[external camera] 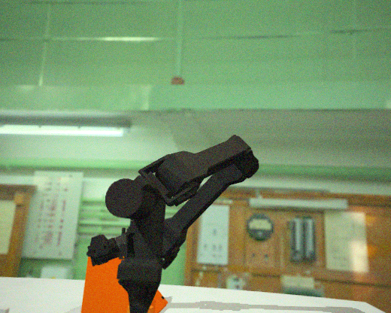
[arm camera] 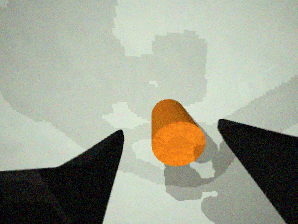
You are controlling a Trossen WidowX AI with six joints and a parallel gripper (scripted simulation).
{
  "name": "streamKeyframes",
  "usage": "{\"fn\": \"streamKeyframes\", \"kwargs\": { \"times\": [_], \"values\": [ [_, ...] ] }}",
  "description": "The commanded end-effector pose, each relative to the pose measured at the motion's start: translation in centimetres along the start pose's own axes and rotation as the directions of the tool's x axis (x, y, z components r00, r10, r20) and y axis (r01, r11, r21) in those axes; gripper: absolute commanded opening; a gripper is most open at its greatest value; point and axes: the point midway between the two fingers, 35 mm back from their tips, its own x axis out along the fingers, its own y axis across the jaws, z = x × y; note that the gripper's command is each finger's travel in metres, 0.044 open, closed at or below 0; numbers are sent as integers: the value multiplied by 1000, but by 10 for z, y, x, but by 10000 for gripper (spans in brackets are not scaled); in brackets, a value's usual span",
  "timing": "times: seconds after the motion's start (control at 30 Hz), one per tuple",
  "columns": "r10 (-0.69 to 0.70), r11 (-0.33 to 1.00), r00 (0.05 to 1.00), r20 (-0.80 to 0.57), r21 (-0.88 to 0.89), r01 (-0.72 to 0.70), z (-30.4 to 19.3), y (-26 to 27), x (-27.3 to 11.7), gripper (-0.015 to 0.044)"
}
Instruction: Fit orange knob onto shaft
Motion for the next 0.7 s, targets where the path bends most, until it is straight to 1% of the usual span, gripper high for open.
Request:
{"fn": "streamKeyframes", "kwargs": {
  "times": [0.0, 0.47, 0.67],
  "values": [
    [-3, 1000, 1000, -8, 10, 3, 0, -1, 8, 440],
    [-3, 1000, 1000, -11, 10, 3, -2, -3, 28, 440],
    [-3, 1000, 1000, -11, 10, 3, -2, -3, 28, 282]
  ]
}}
